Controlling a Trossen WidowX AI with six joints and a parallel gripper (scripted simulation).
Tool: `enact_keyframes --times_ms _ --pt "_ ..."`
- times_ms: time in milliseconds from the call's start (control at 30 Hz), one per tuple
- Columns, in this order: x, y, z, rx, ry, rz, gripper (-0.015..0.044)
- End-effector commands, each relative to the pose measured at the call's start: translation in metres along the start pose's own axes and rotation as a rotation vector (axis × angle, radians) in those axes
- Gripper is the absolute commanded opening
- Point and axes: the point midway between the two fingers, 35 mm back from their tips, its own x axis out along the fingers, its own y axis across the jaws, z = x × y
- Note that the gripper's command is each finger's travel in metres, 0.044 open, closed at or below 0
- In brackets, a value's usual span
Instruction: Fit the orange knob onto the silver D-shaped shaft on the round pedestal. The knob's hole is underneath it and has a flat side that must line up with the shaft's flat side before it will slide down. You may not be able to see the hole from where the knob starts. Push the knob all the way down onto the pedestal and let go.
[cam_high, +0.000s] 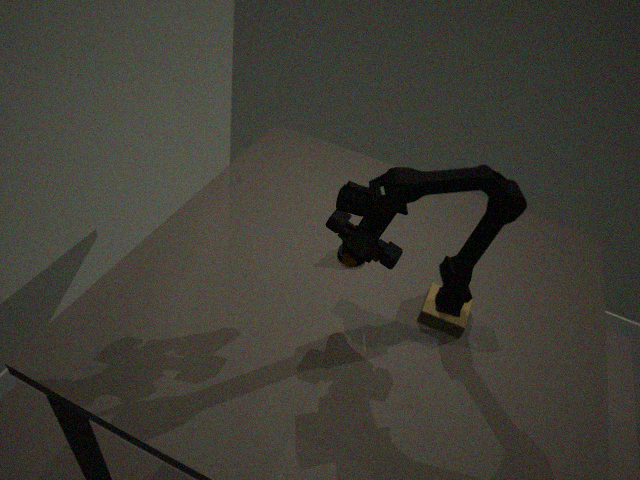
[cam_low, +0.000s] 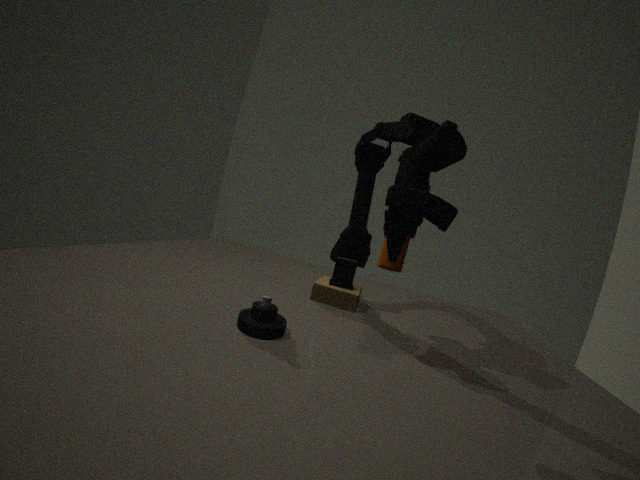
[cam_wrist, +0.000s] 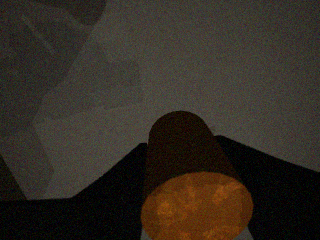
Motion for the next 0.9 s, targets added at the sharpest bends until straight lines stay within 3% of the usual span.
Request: enact_keyframes --times_ms 0,400,867 --pt "0.004 -0.003 0.001 -0.001 -0.007 0.060 0.0000" --pt "0.026 -0.004 0.002 -0.001 -0.008 0.215 0.0000" --pt "0.101 0.004 0.006 -0.002 -0.009 0.234 0.0000"
